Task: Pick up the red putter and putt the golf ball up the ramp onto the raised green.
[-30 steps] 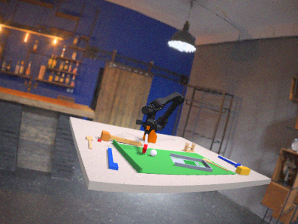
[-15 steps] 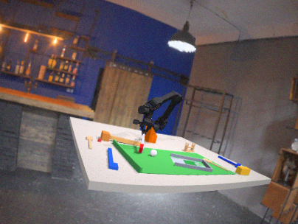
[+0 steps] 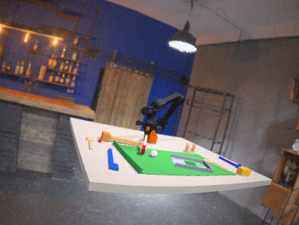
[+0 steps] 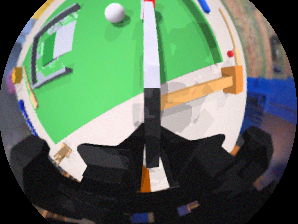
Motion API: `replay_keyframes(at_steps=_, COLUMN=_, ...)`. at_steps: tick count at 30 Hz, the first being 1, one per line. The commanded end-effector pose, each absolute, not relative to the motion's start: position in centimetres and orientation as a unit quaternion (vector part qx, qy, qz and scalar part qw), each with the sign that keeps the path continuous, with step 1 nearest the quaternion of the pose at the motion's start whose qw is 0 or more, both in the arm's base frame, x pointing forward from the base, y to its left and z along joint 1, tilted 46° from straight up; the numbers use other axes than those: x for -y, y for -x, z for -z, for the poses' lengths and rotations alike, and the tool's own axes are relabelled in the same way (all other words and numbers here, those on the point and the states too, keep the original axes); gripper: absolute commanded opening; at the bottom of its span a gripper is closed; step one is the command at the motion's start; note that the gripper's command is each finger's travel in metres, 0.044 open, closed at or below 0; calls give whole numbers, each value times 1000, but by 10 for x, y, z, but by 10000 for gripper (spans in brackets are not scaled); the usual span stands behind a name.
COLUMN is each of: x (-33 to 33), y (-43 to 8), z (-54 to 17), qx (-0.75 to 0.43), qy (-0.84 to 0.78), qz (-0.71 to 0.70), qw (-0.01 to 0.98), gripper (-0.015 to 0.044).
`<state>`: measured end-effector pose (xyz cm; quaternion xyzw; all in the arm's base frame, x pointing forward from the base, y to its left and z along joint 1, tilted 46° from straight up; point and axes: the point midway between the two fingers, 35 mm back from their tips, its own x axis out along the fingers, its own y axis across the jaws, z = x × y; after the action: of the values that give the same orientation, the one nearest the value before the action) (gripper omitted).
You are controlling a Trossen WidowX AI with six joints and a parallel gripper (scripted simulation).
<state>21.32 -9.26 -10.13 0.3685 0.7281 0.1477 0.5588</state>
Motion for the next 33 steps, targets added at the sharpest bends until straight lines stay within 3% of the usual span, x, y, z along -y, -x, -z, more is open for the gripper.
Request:
replay_keyframes(at_steps=1, x=61, y=-235, z=69, qx=-725, qy=-363, qz=-152, qw=565, gripper=0)
replay_keyframes(at_steps=7, x=14, y=-249, z=30, qx=-724, qy=-365, qz=-160, qw=563, gripper=0)
replay_keyframes(at_steps=33, x=52, y=-253, z=-5, qx=-727, qy=-370, qz=-157, qw=557, gripper=0)
